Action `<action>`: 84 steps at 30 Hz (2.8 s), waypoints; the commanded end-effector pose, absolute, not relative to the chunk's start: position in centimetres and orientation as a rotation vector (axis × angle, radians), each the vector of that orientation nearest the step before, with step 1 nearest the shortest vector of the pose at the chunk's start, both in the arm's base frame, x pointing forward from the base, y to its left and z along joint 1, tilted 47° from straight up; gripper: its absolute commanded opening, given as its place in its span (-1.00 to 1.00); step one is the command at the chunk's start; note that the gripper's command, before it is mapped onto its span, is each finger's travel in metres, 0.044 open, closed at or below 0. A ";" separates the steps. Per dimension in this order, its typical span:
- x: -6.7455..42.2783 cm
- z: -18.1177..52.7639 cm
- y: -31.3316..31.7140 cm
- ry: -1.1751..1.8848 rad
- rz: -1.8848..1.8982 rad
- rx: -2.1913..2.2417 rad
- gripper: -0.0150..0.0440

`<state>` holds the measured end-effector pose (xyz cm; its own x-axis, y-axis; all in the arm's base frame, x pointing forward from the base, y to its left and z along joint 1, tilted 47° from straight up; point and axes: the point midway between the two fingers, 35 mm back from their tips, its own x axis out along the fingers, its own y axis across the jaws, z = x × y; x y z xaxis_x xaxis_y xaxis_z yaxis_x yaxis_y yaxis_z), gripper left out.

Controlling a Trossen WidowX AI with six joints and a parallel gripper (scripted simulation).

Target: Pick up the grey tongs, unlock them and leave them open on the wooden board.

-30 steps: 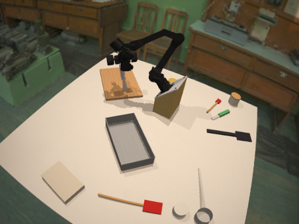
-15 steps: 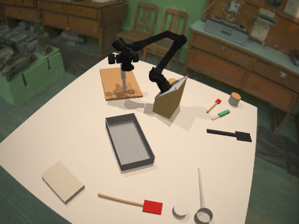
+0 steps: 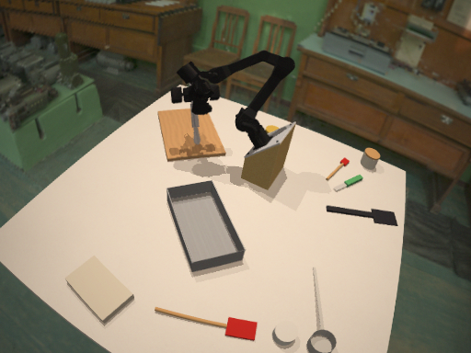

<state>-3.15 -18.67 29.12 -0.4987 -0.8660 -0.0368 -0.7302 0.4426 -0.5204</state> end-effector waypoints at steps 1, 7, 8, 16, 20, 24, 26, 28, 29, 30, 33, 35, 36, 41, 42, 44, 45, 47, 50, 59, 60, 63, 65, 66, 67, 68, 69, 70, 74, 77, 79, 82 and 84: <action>-3.2 29.1 -18.6 2.401 -0.658 -1.363 -1.00; -3.2 29.1 -18.6 2.401 -0.658 -1.363 -1.00; -3.2 29.1 -18.6 2.401 -0.658 -1.363 -1.00; -3.1 29.2 -18.9 2.398 -0.629 -1.375 -1.00; -2.9 29.2 -19.7 2.388 -0.564 -1.400 -1.00; -2.7 29.1 -20.4 2.372 -0.492 -1.421 -1.00; -2.6 29.0 -20.8 2.362 -0.456 -1.429 -1.00; -2.5 28.9 -21.2 2.351 -0.421 -1.436 -1.00; -2.5 28.8 -21.4 2.345 -0.403 -1.439 -1.00; -2.5 28.8 -21.6 2.339 -0.386 -1.442 -1.00; -2.4 28.6 -22.1 2.317 -0.336 -1.448 -1.00; -2.4 28.4 -22.4 2.301 -0.305 -1.450 -1.00; -2.4 28.3 -22.6 2.292 -0.290 -1.450 -1.00; -2.4 27.8 -23.4 2.245 -0.215 -1.450 -1.00; -2.5 27.7 -23.5 2.235 -0.201 -1.449 -1.00; -2.5 27.5 -23.8 2.214 -0.176 -1.446 -1.00; -2.5 27.4 -24.0 2.202 -0.163 -1.444 -1.00; -2.6 27.2 -24.2 2.179 -0.139 -1.440 -1.00; -2.7 26.8 -24.6 2.143 -0.106 -1.432 -1.00; -3.1 25.8 -25.5 2.024 -0.035 -1.399 -1.00; -3.1 25.7 -25.6 2.010 -0.030 -1.395 -1.00; -3.3 25.5 -25.9 1.967 -0.017 -1.381 -1.00; -3.4 25.3 -26.0 1.938 -0.010 -1.372 -1.00; -3.5 25.2 -26.1 1.923 -0.008 -1.367 -1.00; -3.5 25.1 -26.2 1.908 -0.006 -1.362 -1.00; -3.6 25.0 -26.2 1.893 -0.004 -1.357 -1.00; -3.7 24.9 -26.3 1.878 -0.003 -1.352 -1.00; -3.7 24.9 -26.3 1.863 -0.002 -1.347 -1.00; -4.0 24.6 -26.6 1.801 -0.004 -1.327 -1.00; -4.3 24.5 -26.7 1.754 -0.011 -1.312 -1.00; -4.5 24.4 -26.8 1.722 -0.018 -1.302 -1.00; -4.6 24.4 -26.8 1.699 -0.024 -1.295 -1.00; -4.6 24.4 -26.8 1.699 -0.024 -1.295 -1.00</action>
